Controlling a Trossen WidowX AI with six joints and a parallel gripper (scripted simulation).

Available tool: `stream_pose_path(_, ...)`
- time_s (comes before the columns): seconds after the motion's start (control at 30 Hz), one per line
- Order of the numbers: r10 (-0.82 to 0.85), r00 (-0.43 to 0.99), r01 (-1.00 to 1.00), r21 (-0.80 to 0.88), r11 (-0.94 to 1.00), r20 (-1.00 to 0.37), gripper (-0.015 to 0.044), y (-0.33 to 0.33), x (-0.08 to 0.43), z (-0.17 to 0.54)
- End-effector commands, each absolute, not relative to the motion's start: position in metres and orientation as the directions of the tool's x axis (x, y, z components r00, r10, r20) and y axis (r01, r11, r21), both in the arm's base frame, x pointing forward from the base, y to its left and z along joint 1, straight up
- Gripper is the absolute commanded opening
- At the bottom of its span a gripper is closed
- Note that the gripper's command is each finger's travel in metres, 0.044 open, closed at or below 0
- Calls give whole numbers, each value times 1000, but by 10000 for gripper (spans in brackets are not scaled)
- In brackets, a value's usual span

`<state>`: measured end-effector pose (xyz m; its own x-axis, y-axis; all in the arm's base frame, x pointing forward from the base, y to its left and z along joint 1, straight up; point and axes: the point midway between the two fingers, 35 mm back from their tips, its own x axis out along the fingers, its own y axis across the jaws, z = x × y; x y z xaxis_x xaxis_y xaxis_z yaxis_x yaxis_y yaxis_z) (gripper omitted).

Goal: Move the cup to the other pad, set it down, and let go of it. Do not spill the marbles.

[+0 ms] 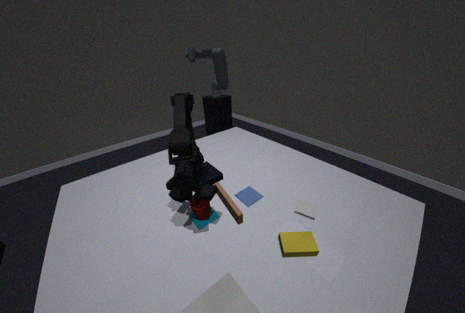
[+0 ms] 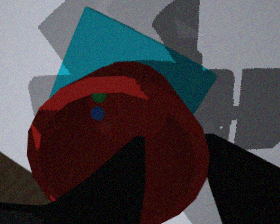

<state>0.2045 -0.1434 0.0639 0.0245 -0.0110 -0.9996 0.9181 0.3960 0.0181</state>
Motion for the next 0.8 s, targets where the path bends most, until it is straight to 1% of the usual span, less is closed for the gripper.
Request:
stream_pose_path(0.0, -14, 25, 918, 17, 397, -1000, 128, -144, 204, 69)
stream_pose_path(0.77, -15, 21, 916, 14, 400, -1000, 128, -143, 206, 96)
